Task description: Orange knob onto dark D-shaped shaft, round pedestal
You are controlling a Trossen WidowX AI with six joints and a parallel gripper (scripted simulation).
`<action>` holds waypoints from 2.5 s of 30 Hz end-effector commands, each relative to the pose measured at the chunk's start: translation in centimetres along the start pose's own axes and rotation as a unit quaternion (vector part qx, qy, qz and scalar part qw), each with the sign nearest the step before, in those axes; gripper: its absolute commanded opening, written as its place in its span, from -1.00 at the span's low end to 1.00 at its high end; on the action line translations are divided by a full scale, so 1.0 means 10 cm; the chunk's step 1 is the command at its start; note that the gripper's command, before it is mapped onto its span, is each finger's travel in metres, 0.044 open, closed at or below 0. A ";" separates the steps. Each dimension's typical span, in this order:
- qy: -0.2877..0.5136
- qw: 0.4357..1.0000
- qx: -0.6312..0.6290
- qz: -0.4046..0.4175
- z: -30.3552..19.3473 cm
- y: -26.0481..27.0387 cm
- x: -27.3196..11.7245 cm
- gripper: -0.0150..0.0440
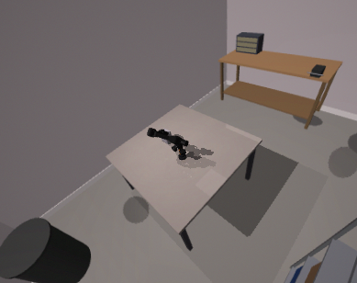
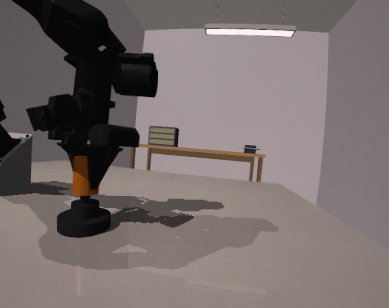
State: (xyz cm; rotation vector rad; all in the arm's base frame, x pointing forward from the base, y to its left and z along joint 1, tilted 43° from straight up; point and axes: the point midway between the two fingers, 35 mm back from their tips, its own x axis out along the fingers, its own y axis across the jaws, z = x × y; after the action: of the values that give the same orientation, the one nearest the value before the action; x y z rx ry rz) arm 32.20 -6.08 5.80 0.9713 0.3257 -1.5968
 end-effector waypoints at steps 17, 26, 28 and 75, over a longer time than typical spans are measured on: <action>-0.001 1.000 0.032 0.000 0.00 0.00 0.01 -0.49; -0.001 1.000 -0.003 0.000 0.00 0.00 0.02 -0.49; -0.001 1.000 -0.003 0.000 0.00 0.00 0.02 -0.49; -0.001 0.998 0.059 0.000 0.00 0.00 0.00 -0.49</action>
State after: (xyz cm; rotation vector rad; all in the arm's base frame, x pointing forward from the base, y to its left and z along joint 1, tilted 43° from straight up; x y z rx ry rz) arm 32.20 -6.00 5.89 1.0591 0.2349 -1.6306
